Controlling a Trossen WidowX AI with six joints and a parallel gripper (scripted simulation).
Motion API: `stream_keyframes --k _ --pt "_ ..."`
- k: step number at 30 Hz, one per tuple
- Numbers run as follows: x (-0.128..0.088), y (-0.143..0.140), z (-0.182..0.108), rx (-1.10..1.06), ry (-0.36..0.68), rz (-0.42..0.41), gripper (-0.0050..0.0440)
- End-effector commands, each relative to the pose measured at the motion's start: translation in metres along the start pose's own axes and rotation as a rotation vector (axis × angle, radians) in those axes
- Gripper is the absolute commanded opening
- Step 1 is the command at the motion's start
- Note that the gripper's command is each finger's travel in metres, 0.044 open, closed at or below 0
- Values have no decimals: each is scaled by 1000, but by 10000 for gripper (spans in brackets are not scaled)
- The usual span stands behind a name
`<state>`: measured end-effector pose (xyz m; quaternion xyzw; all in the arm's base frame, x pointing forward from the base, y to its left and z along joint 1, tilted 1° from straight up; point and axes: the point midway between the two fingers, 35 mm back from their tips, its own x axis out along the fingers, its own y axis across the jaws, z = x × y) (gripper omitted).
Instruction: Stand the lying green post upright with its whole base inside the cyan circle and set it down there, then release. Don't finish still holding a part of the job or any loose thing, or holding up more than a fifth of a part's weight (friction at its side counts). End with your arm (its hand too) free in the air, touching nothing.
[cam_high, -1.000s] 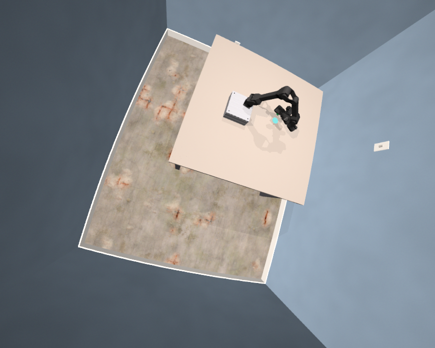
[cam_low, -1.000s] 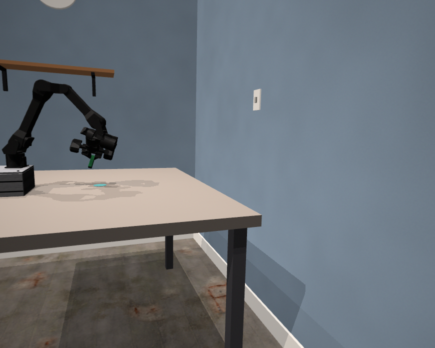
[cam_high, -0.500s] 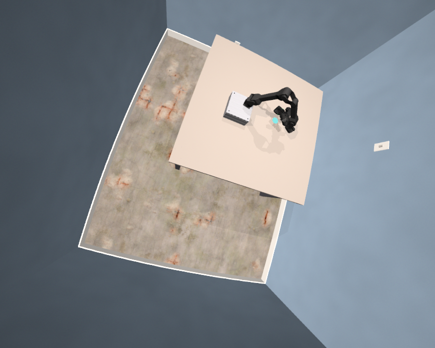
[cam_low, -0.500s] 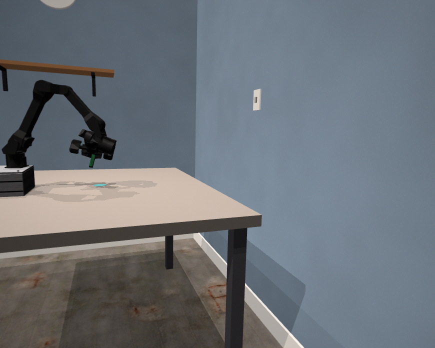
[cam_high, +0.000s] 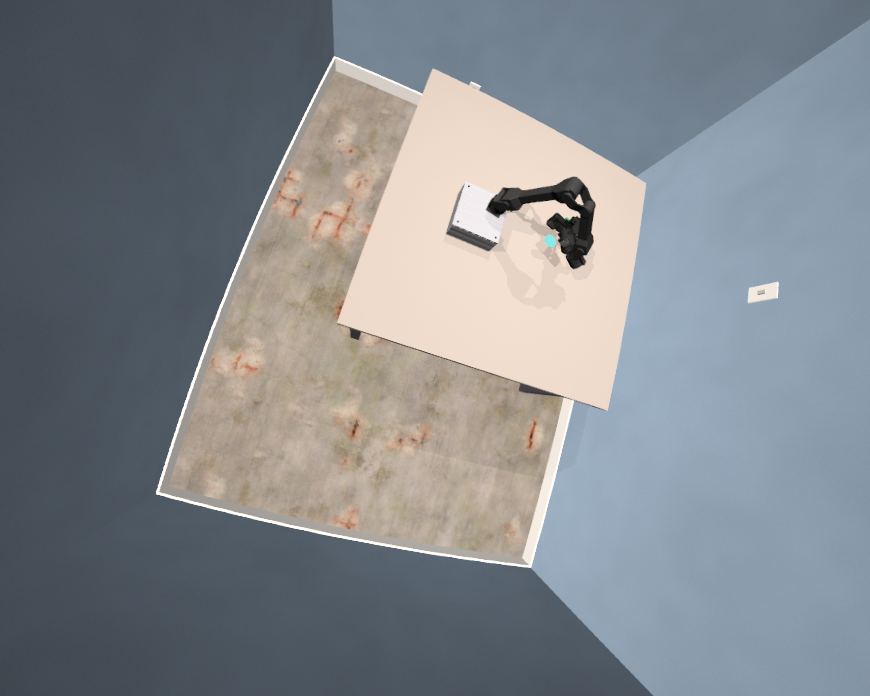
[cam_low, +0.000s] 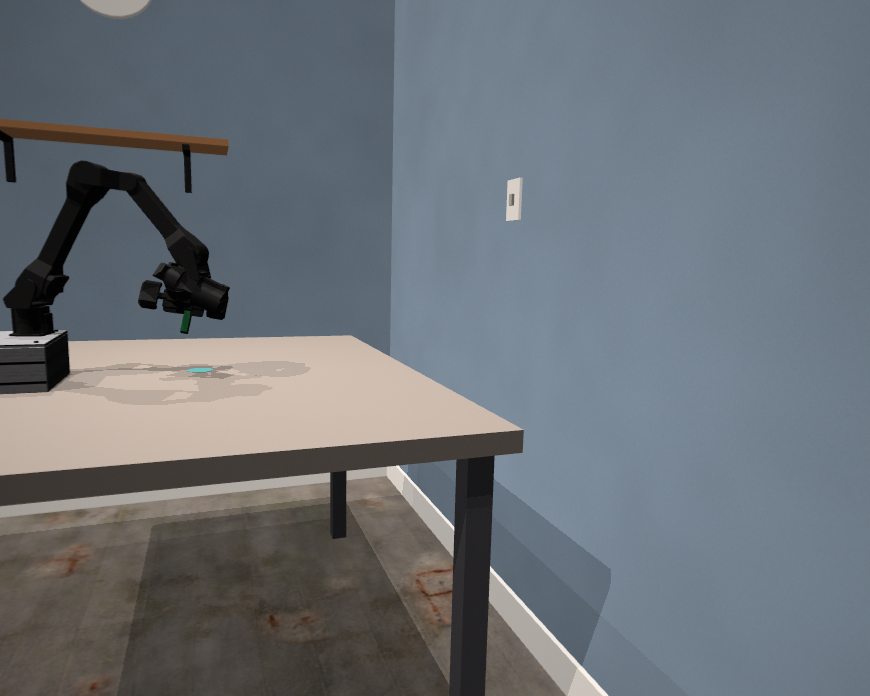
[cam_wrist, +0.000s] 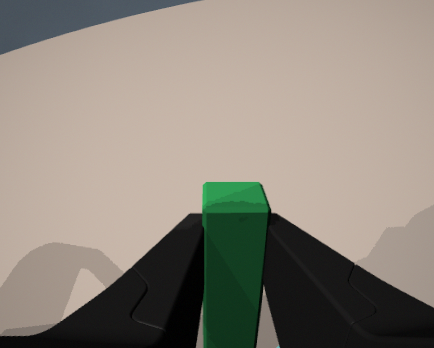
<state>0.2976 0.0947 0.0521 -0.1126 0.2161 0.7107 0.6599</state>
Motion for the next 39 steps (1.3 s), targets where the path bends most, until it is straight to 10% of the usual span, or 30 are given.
stream_keyframes --k 1,39 --pt "-1 0 -1 1 -32 -9 22" --pt "-20 -8 2 -55 -262 -160 22"
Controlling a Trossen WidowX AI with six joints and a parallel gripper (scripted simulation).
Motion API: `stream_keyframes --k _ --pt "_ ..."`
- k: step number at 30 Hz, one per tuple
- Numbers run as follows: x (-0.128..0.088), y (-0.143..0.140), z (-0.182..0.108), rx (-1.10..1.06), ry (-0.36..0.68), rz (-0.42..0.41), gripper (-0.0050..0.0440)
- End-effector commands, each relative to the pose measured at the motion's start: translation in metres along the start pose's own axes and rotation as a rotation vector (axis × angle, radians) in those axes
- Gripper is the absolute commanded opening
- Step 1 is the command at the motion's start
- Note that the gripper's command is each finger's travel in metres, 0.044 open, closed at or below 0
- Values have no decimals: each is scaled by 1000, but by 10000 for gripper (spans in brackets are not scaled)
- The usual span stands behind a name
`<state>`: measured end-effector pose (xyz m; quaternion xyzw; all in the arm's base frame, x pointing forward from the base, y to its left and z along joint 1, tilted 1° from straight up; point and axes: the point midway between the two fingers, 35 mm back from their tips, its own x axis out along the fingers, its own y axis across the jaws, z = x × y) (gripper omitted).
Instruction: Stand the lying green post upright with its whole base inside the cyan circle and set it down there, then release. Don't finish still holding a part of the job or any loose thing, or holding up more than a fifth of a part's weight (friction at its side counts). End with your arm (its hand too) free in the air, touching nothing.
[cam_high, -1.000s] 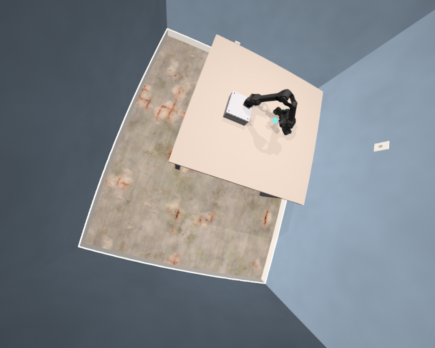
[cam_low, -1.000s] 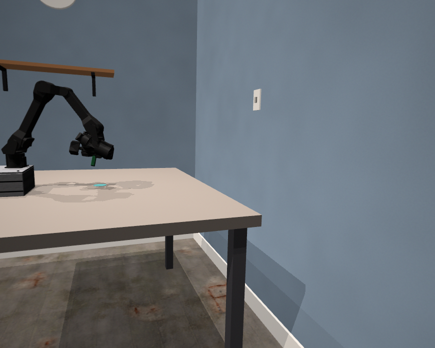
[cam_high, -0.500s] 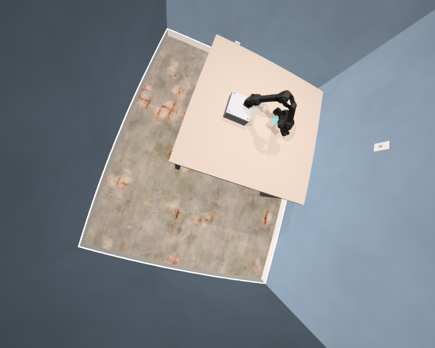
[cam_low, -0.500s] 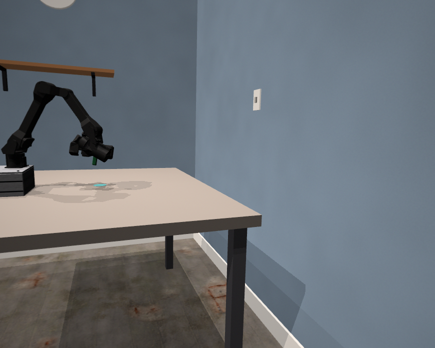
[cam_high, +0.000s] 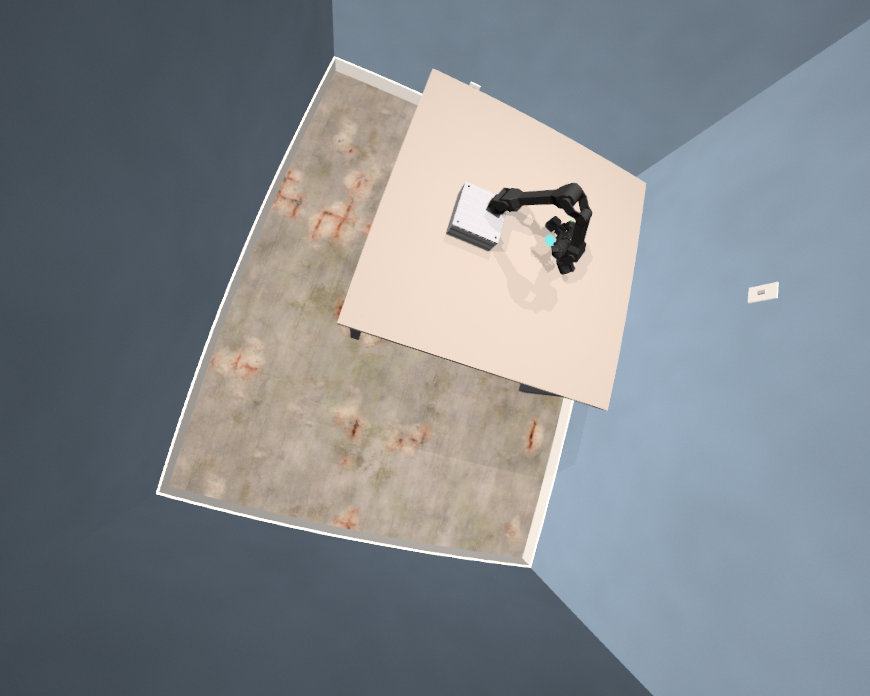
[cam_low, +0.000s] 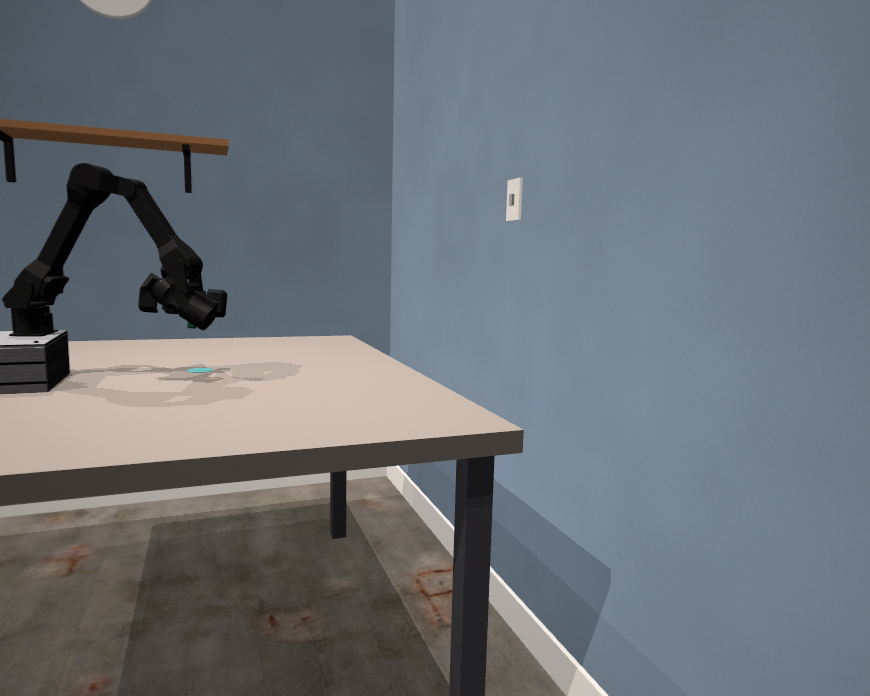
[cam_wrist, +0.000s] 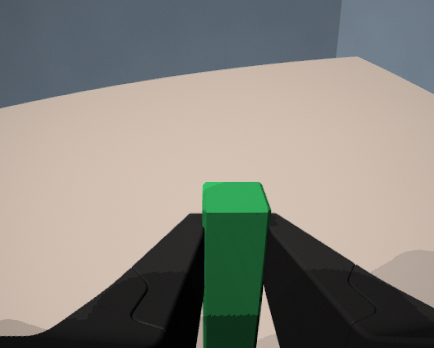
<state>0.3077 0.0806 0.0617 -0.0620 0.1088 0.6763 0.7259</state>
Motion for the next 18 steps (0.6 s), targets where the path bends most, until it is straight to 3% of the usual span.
stream_keyframes --k 1,18 --pt "-3 -1 -1 -1 -32 -25 22" --pt "-13 -7 2 -29 -119 -108 22"
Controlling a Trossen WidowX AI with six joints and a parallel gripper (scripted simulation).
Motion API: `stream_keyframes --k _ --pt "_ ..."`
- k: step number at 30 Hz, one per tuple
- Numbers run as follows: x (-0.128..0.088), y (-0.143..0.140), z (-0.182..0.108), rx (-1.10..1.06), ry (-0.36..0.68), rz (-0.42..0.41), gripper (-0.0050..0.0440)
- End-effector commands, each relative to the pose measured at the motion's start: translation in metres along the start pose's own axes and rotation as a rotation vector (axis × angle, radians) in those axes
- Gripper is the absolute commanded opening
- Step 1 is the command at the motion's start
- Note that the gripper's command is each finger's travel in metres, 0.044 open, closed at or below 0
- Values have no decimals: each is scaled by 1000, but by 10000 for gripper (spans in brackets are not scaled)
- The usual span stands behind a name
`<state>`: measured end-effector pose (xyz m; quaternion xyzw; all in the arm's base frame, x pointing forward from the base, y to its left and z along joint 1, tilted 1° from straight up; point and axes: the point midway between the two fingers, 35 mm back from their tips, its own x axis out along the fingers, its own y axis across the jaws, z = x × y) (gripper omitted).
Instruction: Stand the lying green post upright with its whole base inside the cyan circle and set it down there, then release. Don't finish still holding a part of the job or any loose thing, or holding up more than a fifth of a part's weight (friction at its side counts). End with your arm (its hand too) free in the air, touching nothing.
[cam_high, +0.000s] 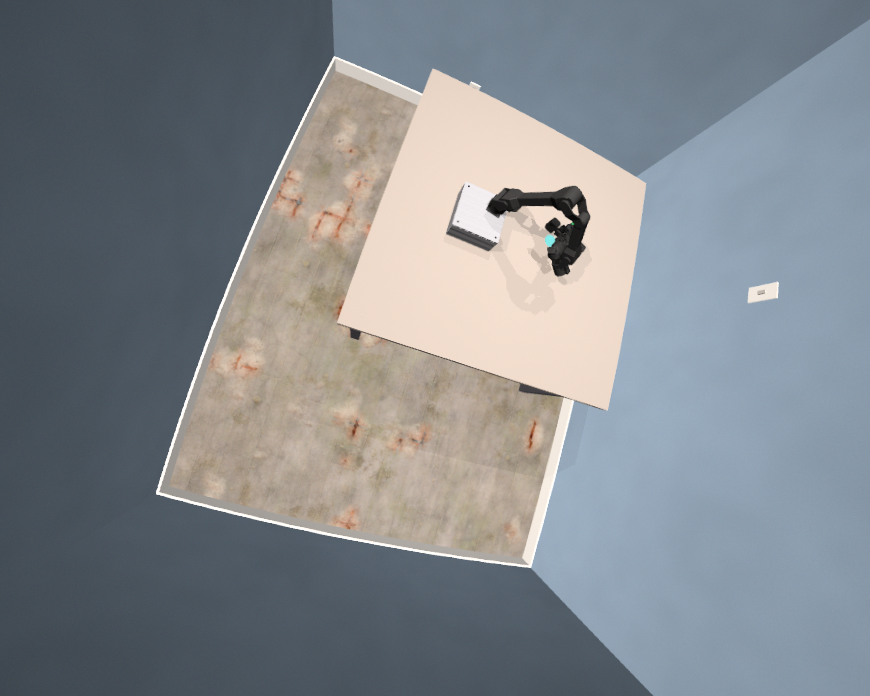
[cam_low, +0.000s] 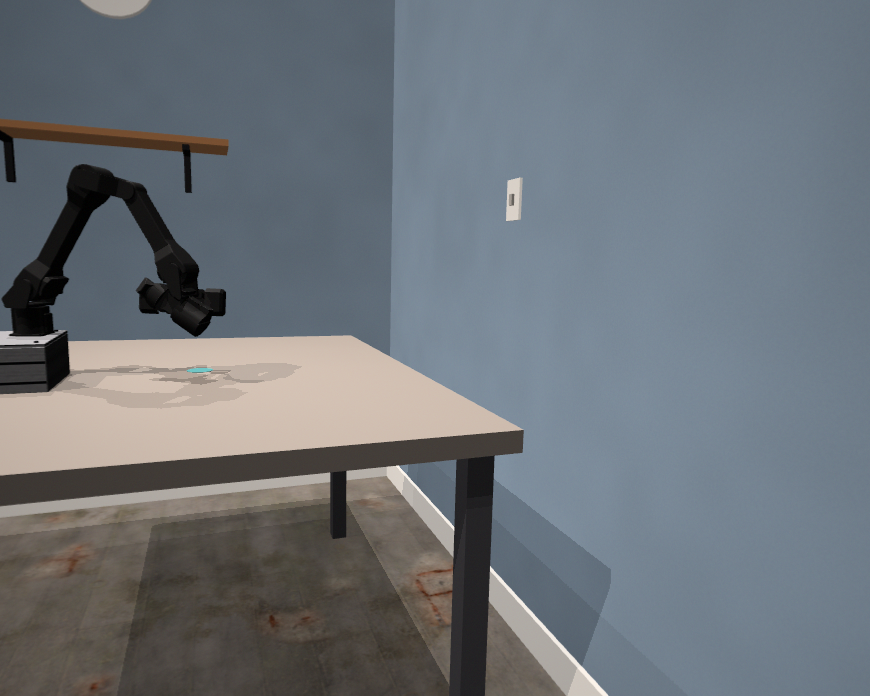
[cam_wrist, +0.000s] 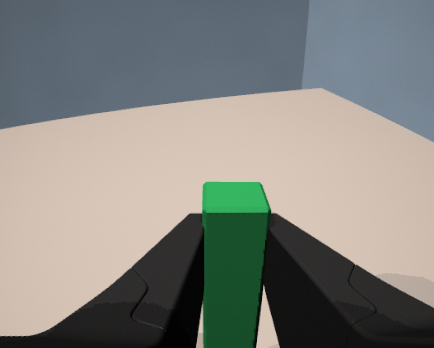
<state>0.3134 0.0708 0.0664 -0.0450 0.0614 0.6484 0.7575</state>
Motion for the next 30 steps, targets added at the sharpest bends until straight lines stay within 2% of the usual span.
stream_keyframes --k 1,23,30 --pt "-3 -1 -1 -2 -29 -29 22" --pt "-6 -3 0 -9 -48 -50 22" --pt "-4 -4 -11 -14 -43 -47 22"
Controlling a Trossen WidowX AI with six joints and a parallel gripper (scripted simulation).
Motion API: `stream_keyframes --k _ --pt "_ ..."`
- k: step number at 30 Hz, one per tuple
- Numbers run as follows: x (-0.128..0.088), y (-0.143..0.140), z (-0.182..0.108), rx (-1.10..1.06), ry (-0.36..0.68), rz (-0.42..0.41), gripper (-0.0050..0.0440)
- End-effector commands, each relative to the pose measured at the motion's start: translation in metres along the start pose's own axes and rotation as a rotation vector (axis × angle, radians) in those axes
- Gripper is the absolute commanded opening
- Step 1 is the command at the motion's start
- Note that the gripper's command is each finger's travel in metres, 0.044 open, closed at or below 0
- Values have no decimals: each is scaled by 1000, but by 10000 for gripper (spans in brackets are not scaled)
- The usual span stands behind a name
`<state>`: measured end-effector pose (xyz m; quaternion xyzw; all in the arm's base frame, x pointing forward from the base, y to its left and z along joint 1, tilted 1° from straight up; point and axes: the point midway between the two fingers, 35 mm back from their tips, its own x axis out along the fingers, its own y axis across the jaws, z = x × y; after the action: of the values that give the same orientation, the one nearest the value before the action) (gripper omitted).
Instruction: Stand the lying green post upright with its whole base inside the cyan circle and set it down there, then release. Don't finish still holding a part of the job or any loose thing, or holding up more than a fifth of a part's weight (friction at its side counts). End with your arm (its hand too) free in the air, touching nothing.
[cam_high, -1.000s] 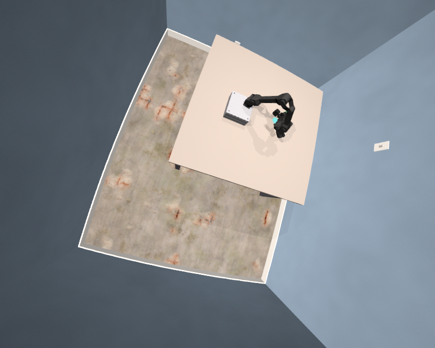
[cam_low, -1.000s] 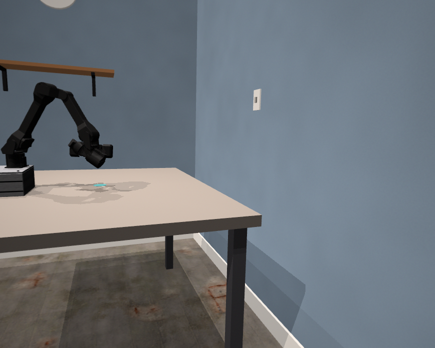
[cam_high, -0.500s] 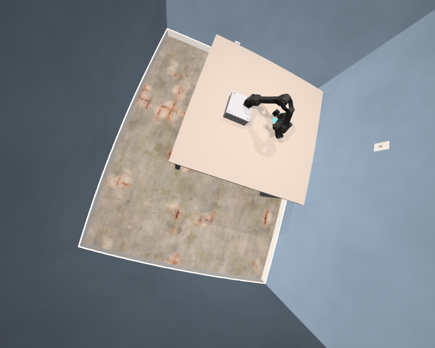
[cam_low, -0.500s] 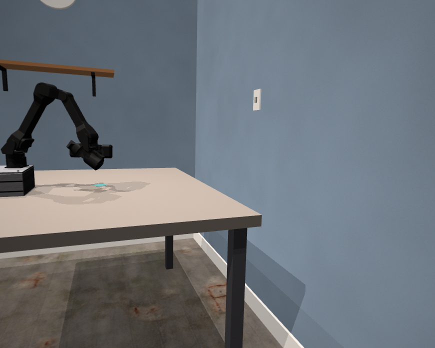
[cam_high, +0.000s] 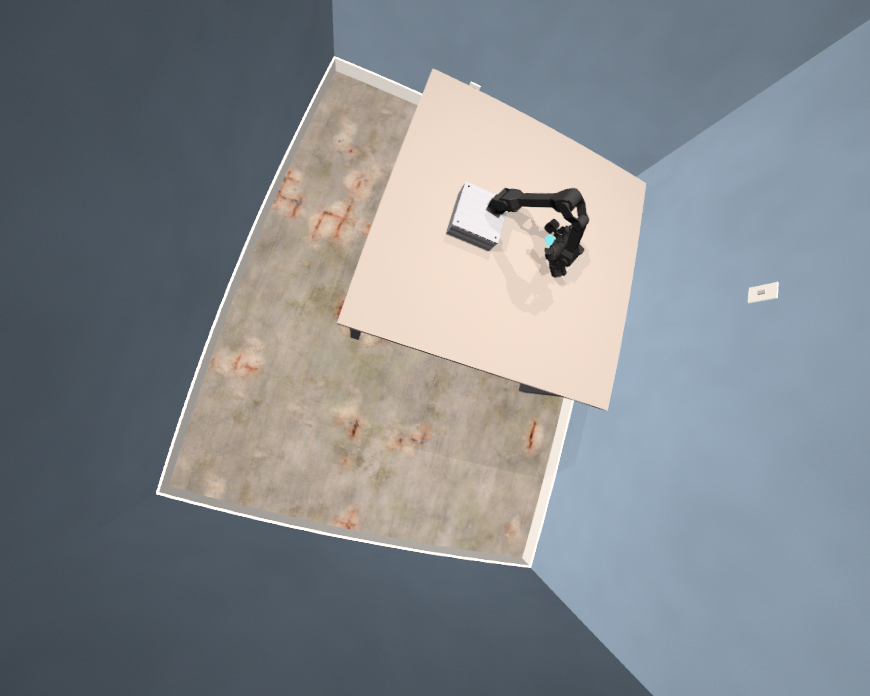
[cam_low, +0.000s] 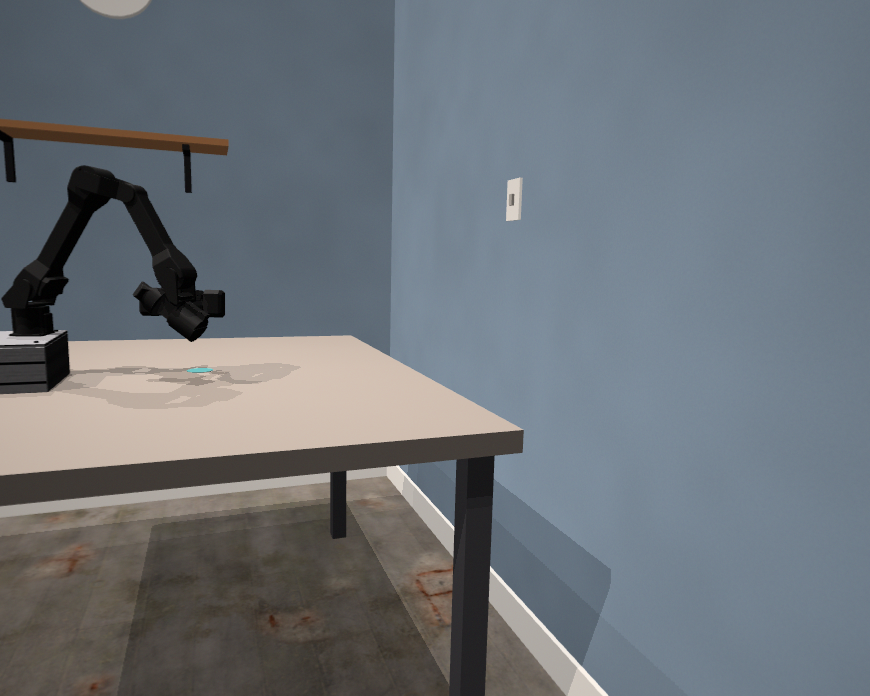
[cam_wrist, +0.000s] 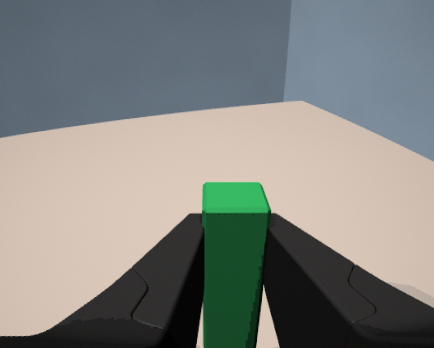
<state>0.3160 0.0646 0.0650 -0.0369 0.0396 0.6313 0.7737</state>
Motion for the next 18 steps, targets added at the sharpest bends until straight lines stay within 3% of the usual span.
stream_keyframes --k 1,18 --pt "1 -1 -12 -3 2 2 22" --pt "5 -2 -61 -27 23 15 22"
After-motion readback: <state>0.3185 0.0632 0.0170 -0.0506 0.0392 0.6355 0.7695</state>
